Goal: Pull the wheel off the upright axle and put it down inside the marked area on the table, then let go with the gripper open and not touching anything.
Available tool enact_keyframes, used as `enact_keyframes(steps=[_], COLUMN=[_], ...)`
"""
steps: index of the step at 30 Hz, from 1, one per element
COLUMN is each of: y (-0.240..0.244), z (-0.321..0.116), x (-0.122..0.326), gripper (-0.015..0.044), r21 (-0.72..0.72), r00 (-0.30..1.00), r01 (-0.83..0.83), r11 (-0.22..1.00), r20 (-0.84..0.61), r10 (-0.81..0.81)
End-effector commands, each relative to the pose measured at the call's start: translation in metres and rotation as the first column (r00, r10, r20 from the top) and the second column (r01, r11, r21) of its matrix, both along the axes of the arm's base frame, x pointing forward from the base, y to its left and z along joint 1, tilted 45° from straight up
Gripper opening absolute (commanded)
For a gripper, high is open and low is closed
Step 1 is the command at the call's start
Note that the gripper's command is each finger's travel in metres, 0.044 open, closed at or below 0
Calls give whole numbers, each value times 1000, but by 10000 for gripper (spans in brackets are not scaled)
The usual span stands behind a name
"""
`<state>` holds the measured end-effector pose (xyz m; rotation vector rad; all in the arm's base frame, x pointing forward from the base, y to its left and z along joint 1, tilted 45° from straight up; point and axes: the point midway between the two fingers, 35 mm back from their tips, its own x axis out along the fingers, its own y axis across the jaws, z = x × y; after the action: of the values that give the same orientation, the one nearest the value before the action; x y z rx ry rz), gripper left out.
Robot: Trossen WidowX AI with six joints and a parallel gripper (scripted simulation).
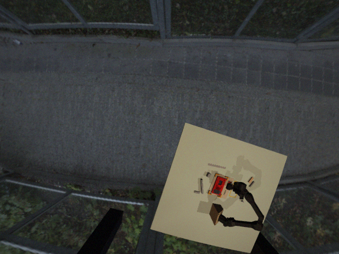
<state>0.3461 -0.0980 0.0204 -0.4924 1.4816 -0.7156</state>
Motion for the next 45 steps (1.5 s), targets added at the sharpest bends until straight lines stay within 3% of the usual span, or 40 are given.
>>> enact_keyframes(steps=[1,45], y=[1,12], z=[1,11], x=[0,1], gripper=[0,0], r21=[0,-2], r00=[1000,1000], r01=[1,-4], r11=[1000,1000], r20=[3,6], r10=[-1,4])
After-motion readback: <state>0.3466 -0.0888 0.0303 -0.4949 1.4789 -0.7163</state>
